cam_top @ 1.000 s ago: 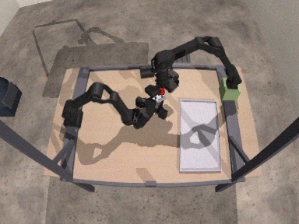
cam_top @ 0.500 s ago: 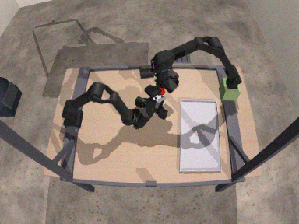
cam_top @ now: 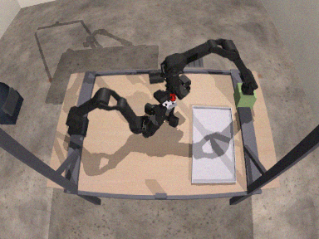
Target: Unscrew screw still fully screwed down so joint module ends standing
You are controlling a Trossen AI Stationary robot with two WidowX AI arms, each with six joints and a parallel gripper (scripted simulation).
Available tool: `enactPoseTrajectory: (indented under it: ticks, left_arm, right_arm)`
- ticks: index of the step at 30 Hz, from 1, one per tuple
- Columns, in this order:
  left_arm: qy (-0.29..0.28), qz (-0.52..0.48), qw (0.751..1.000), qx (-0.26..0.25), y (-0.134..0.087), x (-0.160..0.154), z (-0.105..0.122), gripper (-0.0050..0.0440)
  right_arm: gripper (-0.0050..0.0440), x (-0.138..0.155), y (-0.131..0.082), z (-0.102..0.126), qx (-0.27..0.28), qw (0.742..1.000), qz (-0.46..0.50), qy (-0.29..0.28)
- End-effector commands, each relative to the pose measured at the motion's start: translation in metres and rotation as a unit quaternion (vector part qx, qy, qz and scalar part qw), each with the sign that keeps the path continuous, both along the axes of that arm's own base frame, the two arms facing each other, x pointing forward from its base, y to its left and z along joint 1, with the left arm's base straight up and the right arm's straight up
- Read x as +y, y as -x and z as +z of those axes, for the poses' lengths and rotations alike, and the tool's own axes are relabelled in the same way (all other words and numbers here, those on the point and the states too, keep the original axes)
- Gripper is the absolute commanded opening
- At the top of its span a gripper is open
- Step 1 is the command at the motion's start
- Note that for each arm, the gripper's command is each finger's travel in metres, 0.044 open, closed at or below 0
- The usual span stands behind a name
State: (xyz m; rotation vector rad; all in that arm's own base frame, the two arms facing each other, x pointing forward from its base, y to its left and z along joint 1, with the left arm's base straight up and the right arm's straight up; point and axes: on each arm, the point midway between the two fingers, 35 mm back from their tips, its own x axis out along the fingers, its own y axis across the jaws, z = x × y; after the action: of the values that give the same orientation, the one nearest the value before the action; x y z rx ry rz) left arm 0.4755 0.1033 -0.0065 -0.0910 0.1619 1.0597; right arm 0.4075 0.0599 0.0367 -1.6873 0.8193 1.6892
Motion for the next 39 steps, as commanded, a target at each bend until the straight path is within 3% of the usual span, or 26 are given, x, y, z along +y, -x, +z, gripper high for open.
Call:
enactPoseTrajectory:
  ticks: [1, 12, 14, 29, 31, 39]
  left_arm:
    - [0.000, 0.001, 1.000, -0.014, -0.0043, 0.0016, 0.0107, 0.0245]
    - [0.000, 0.001, 1.000, -0.014, -0.0043, 0.0016, 0.0107, 0.0245]
    - [0.000, 0.001, 1.000, -0.014, -0.0043, 0.0016, 0.0107, 0.0245]
    - [0.000, 0.001, 1.000, -0.014, -0.0043, 0.0016, 0.0107, 0.0245]
    - [0.000, 0.001, 1.000, -0.014, -0.0043, 0.0016, 0.0107, 0.0245]
    - [0.000, 0.001, 1.000, -0.014, -0.0043, 0.0016, 0.0107, 0.0245]
  right_arm:
    - [0.0250, 0.0027, -0.0073, 0.0106, -0.017, 0.995, -0.096, -0.003]
    - [0.0250, 0.0027, -0.0074, 0.0112, -0.017, 0.944, -0.328, -0.007]
    - [0.0250, 0.0027, -0.0074, 0.0112, -0.017, 0.944, -0.328, -0.007]
    - [0.0250, 0.0022, -0.0076, 0.0121, -0.013, 0.773, -0.634, -0.010]
    - [0.0250, 0.0022, -0.0076, 0.0121, -0.013, 0.773, -0.634, -0.010]
    - [0.0250, 0.0019, -0.0077, 0.0124, -0.011, 0.638, -0.770, -0.013]
